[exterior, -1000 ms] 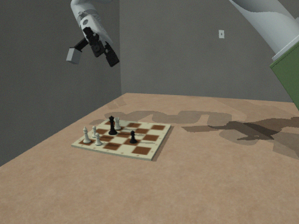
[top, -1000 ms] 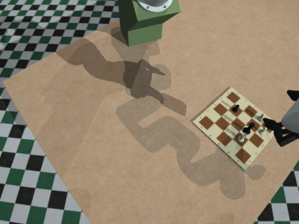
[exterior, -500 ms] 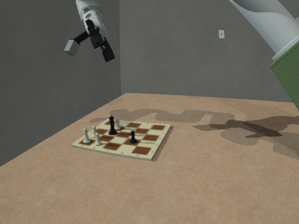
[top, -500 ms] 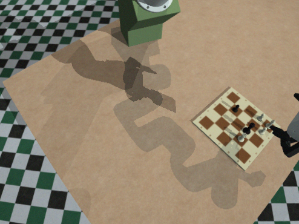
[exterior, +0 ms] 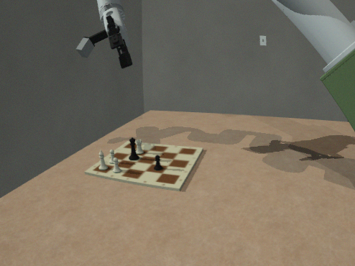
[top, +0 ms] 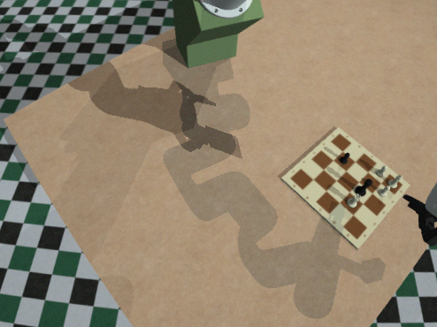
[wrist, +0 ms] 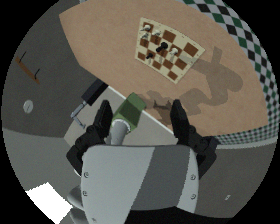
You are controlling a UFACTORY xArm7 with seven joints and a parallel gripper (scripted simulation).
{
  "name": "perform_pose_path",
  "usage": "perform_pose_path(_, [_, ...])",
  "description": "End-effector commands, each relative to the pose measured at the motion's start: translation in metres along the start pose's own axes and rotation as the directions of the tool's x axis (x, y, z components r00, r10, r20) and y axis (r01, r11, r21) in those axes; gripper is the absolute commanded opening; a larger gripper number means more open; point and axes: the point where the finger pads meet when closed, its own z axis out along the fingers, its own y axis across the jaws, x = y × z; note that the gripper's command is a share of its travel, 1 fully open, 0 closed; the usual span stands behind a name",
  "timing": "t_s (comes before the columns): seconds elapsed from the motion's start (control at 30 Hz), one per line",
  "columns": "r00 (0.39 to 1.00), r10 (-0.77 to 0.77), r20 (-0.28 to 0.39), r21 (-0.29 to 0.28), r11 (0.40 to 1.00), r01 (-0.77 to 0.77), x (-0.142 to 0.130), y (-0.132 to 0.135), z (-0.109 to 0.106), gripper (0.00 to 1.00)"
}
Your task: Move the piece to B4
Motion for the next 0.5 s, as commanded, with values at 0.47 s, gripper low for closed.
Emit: perform_pose_path(0.47, [0.987, -0.13, -0.092, 0.052, 0.989, 0.136, 0.0, 0.009, -0.027, 1.0])
